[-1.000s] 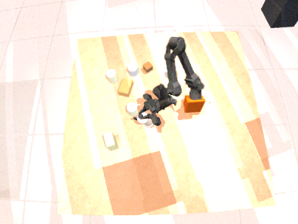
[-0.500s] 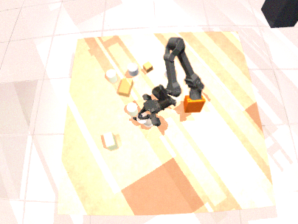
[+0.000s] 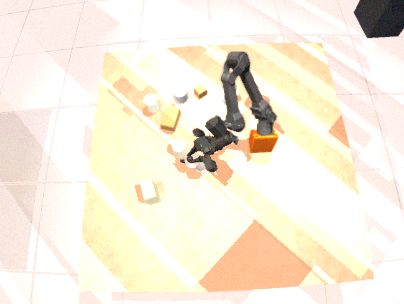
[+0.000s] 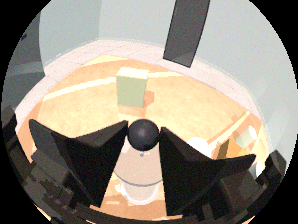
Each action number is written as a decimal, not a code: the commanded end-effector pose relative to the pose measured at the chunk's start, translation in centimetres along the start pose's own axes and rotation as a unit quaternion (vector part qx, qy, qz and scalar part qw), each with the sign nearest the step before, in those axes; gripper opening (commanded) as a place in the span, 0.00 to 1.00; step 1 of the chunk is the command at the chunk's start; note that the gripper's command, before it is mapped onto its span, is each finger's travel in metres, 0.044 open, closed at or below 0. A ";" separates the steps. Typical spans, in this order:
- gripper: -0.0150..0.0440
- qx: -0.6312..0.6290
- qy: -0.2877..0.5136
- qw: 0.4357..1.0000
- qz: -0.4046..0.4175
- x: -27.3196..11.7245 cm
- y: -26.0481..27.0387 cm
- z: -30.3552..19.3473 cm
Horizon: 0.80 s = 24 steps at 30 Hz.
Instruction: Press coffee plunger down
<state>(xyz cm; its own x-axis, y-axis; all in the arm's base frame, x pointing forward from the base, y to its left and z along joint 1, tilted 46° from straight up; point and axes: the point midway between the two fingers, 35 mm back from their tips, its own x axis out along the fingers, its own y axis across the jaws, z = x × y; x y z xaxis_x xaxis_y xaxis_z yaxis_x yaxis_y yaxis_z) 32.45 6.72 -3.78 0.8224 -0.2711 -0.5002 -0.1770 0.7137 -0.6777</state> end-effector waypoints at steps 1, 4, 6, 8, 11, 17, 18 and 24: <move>0.44 -0.006 0.010 1.000 0.000 0.2 0.0 -0.5; 0.44 -0.006 0.010 1.000 0.000 0.3 0.0 -0.5; 0.44 -0.006 0.010 1.000 0.000 0.3 0.0 -0.5; 0.44 -0.006 0.010 1.000 0.000 0.4 0.0 -0.5; 0.44 -0.006 0.010 1.000 0.000 0.4 0.0 -0.4; 0.44 -0.006 0.010 1.000 0.000 0.5 0.0 -0.4; 0.44 -0.006 0.010 1.000 0.000 0.5 0.0 -0.3; 0.44 -0.002 0.003 1.000 -0.001 0.4 0.1 0.1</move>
<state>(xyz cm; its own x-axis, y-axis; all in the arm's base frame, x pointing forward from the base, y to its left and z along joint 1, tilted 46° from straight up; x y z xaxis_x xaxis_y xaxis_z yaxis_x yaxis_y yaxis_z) 32.79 6.70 -3.99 0.8196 -0.2764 -0.5018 -0.1771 0.7107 -0.6808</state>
